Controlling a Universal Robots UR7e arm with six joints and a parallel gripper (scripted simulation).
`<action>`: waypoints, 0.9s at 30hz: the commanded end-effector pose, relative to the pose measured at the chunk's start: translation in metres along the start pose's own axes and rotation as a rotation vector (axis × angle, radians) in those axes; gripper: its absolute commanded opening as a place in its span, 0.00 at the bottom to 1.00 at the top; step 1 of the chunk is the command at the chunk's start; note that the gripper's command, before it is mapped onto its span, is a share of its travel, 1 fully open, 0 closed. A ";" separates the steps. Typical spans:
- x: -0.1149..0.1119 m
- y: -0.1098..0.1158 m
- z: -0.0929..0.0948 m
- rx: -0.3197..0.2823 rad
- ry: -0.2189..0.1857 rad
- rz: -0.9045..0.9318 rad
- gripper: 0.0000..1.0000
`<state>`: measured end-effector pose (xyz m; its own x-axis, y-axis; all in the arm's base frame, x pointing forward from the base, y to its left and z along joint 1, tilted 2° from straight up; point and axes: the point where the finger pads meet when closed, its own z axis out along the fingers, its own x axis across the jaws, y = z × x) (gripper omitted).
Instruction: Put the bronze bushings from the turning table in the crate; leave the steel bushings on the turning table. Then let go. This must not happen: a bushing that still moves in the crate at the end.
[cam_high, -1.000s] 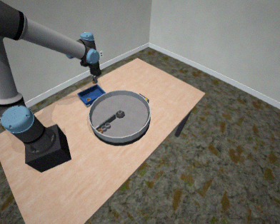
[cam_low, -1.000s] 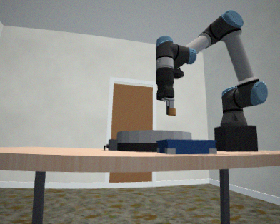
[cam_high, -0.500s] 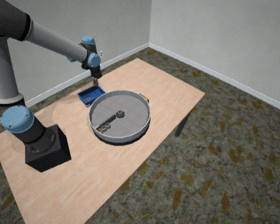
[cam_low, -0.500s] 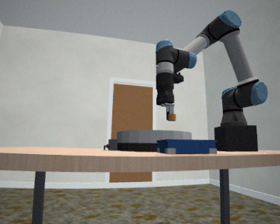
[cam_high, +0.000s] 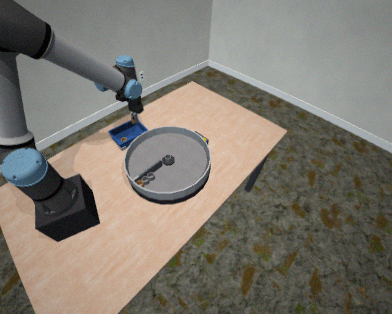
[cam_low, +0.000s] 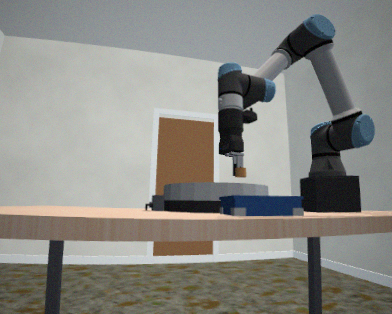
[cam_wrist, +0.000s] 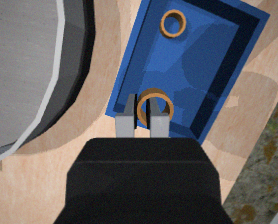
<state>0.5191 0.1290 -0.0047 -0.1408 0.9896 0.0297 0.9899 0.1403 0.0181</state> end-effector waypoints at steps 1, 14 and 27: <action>0.000 0.001 0.000 -0.003 0.000 0.000 0.00; 0.000 0.002 0.023 -0.002 -0.001 0.002 0.00; 0.001 0.004 0.047 -0.001 -0.001 0.003 0.00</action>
<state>0.5223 0.1308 -0.0378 -0.1386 0.9899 0.0285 0.9902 0.1381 0.0195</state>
